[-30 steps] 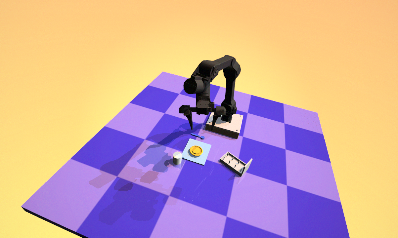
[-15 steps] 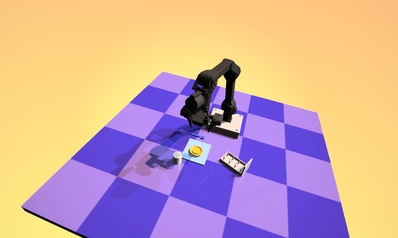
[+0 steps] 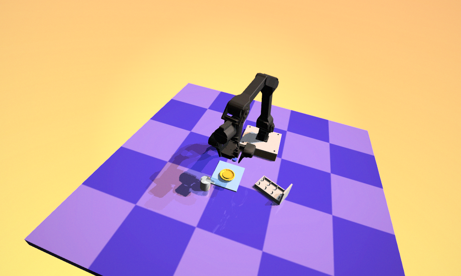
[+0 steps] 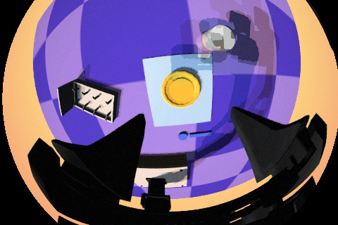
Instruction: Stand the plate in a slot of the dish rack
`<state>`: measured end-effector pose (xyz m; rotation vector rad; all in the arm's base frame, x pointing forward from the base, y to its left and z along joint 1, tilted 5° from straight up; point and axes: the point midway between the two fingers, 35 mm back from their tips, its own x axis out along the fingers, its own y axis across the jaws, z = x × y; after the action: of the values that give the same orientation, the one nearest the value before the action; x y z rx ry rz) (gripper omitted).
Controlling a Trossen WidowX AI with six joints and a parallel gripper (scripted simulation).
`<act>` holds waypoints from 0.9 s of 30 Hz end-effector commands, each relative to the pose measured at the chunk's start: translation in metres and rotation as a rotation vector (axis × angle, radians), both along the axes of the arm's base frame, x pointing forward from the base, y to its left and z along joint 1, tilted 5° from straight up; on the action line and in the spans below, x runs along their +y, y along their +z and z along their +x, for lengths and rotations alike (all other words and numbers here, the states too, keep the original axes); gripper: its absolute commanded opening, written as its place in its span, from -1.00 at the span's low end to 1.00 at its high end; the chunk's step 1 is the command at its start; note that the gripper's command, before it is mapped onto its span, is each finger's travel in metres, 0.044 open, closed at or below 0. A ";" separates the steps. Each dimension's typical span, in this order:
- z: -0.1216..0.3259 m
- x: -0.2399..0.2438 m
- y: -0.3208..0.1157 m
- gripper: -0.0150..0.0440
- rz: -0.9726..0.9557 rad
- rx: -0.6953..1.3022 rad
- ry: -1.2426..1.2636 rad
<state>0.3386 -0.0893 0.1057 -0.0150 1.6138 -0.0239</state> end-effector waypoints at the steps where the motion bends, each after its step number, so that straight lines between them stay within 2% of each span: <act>1: -0.012 0.003 -0.047 0.86 0.000 0.016 -0.006; 4: -0.016 -0.007 -0.063 0.86 -0.001 0.016 -0.006; 27: -0.017 -0.006 -0.090 0.86 -0.001 0.016 -0.006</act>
<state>0.3246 -0.0956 0.0254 -0.0073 1.6170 -0.0347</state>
